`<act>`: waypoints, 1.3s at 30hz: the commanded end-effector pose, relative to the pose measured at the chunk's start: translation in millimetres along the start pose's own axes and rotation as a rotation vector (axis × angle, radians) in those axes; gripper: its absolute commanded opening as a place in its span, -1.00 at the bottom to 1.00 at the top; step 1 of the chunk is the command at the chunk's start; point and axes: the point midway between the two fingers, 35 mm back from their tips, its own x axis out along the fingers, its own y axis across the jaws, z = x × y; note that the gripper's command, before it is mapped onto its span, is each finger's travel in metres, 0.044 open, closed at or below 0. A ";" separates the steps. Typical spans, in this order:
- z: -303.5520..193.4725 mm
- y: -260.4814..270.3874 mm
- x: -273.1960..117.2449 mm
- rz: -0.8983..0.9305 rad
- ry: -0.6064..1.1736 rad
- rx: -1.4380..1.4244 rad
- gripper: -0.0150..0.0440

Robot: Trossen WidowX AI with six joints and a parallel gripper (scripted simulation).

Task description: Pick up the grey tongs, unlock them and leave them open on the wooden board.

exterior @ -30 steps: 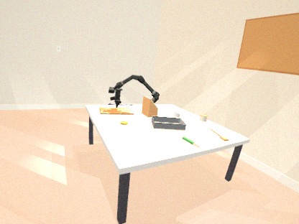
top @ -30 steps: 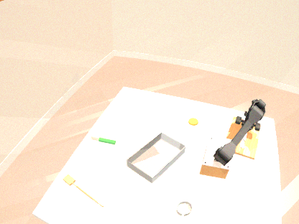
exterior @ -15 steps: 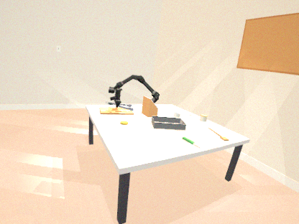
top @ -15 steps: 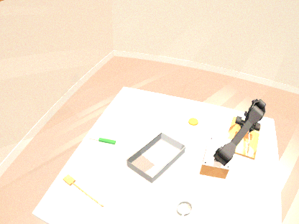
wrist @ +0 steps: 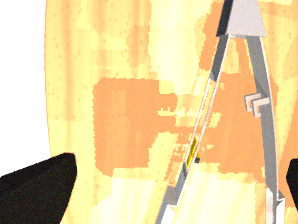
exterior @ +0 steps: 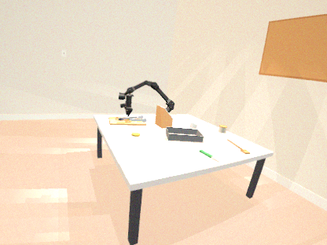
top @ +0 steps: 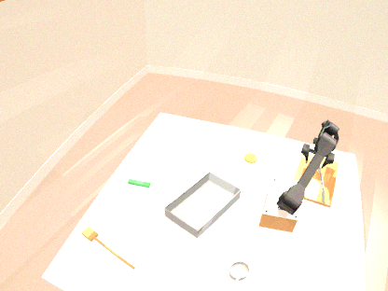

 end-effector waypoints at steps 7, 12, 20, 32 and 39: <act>-1.3 120.2 -83.0 -0.004 0.023 0.003 1.00; -2.0 122.9 -84.5 -0.004 0.024 0.003 1.00; -3.1 124.2 -114.7 -0.011 0.019 -0.005 1.00; -5.8 124.9 -136.1 -0.015 0.015 -0.011 1.00; -5.8 124.9 -136.1 -0.015 0.015 -0.011 1.00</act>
